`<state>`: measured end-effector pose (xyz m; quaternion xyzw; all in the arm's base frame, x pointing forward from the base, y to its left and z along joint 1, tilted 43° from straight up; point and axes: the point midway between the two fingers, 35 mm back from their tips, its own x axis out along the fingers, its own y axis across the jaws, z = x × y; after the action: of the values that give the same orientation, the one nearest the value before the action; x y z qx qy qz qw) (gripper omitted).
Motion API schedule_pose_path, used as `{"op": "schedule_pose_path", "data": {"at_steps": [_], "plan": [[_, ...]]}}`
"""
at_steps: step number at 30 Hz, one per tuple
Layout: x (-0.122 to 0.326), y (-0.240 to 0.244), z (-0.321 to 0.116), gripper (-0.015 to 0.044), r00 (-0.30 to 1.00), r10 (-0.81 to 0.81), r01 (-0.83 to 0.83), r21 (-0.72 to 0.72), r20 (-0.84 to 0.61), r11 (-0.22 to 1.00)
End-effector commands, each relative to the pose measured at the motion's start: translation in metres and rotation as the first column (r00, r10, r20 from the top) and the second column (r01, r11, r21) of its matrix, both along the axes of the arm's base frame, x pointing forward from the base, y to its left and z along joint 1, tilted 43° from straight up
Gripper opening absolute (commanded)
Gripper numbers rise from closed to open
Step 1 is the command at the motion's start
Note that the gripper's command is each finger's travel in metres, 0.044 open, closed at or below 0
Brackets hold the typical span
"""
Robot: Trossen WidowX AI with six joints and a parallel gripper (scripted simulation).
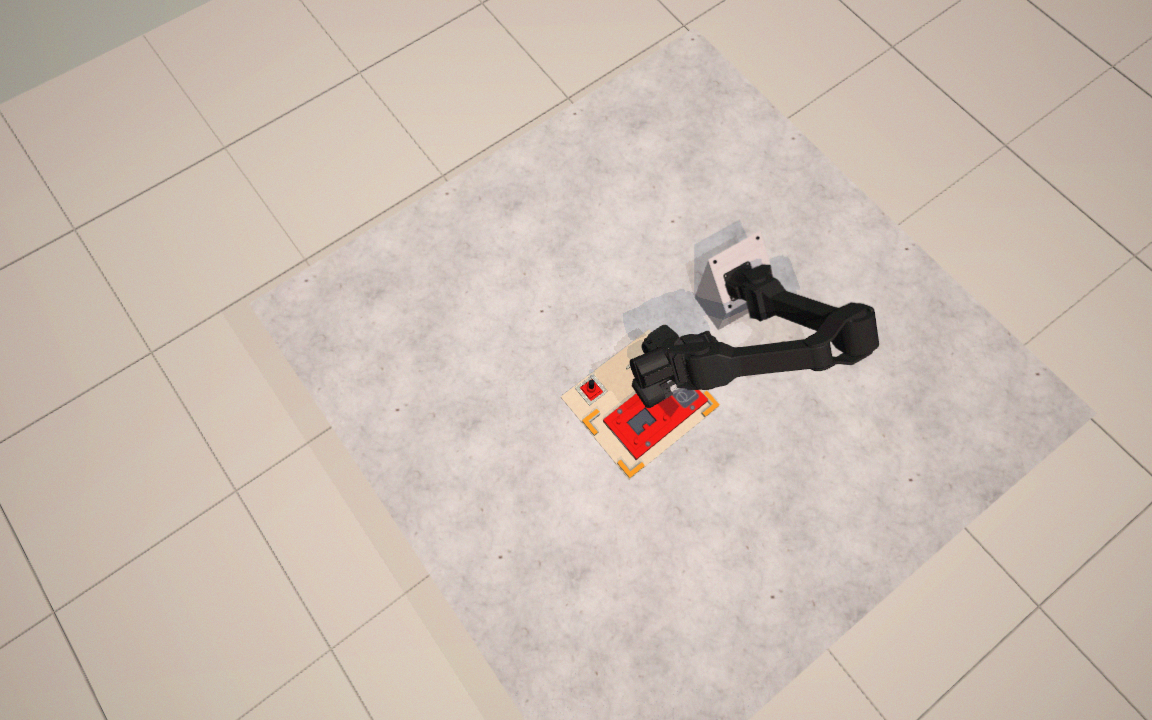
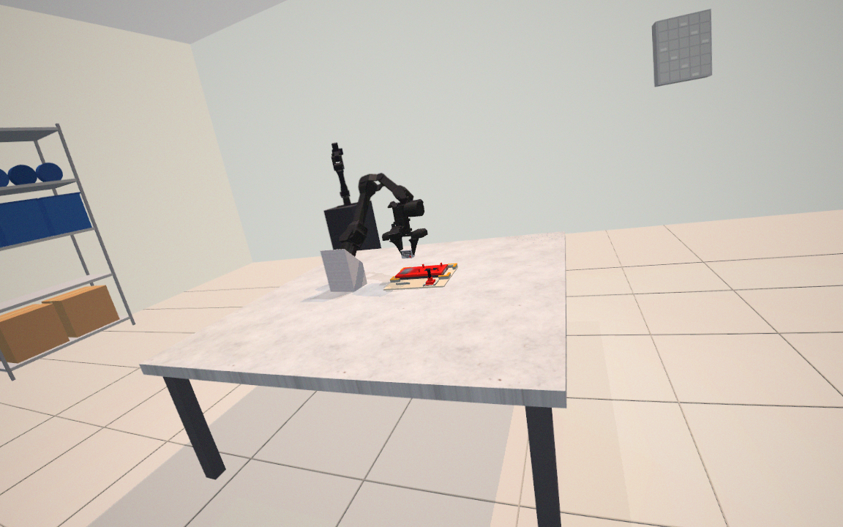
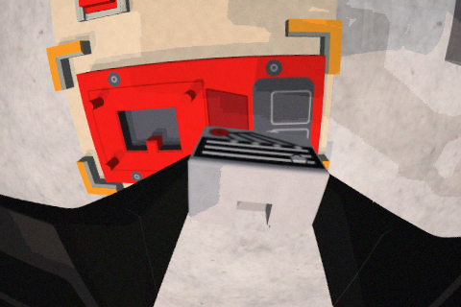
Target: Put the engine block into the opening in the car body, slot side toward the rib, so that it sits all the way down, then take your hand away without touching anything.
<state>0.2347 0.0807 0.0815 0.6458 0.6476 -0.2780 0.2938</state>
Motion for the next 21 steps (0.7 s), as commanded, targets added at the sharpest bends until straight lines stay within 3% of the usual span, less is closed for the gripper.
{"op": "schedule_pose_path", "data": {"at_steps": [1,21], "plan": [[0.0,-0.009,0.009,0.0,1.0,0.004,-0.004,-0.006,0.006,1.0],[-0.013,-0.042,0.052,0.0,1.0,0.006,-0.006,0.008,0.004,1.0]]}}
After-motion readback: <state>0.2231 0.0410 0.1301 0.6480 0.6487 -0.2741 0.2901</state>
